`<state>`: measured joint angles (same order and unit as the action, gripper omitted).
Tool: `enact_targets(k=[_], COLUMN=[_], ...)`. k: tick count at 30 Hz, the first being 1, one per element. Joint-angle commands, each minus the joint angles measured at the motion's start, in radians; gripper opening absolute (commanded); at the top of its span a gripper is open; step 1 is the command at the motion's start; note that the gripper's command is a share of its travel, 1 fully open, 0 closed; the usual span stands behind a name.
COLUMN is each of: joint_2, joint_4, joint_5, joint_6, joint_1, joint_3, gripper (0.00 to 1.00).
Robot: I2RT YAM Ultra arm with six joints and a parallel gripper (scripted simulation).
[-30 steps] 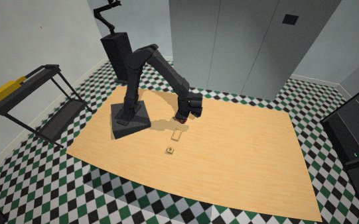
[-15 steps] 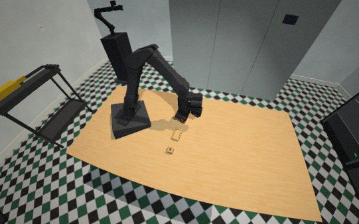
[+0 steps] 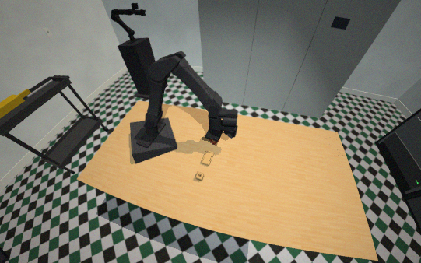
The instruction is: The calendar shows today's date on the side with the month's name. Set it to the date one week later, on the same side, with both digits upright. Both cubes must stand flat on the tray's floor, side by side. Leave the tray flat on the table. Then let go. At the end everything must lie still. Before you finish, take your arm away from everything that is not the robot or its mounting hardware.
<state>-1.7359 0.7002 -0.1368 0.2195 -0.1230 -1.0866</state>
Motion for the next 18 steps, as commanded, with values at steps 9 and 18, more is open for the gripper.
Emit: enact_targets(k=[9, 18], joint_2=[0.006, 0.040], joint_4=[-0.002, 0.058], joint_5=[0.001, 0.000], joint_6=[0.000, -0.006], joint_1=[0.000, 0.007], joint_3=[-0.003, -0.028], gripper=[0.26, 0.26])
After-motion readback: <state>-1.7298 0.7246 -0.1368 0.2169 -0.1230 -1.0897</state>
